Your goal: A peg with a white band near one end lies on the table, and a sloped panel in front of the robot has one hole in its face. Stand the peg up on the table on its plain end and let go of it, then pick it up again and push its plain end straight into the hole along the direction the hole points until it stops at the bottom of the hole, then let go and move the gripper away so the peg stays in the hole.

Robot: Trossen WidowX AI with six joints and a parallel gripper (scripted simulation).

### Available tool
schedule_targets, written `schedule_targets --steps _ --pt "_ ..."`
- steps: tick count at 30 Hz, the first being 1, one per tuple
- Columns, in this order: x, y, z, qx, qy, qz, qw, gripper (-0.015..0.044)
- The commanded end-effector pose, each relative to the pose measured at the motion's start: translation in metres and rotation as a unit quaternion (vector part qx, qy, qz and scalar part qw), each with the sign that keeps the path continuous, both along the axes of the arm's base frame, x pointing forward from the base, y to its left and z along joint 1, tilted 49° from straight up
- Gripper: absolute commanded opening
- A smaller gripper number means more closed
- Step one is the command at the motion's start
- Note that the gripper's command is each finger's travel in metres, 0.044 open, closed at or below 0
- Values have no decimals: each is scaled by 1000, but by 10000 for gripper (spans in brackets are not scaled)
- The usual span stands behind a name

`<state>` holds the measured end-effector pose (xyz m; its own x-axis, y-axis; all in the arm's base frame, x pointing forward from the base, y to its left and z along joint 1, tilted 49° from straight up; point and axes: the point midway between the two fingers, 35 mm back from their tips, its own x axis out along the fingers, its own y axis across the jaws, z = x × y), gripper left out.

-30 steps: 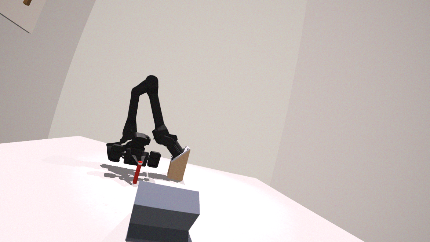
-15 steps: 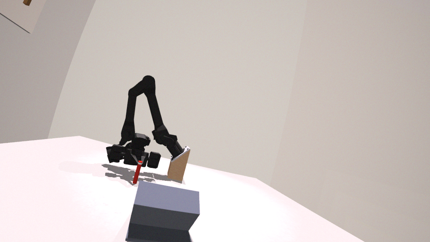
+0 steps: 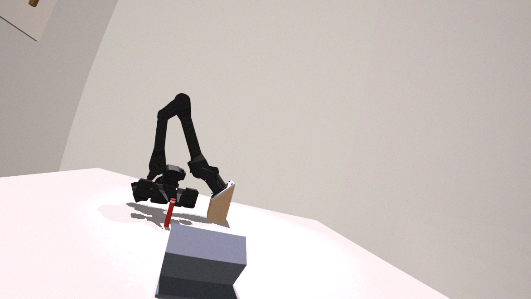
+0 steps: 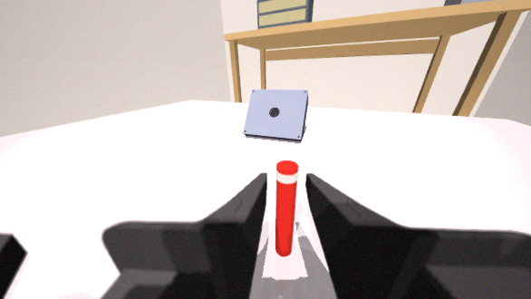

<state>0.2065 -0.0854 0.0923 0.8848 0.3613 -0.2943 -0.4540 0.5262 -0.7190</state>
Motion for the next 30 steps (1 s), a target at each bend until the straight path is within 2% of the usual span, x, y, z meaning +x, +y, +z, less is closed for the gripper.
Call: schedule_targets --steps 1,24,30 --pt "0 0 0 1 1 0 1000 130" --pt "0 0 0 1 1 0 1000 130" --pt "0 0 0 1 1 0 1000 288"
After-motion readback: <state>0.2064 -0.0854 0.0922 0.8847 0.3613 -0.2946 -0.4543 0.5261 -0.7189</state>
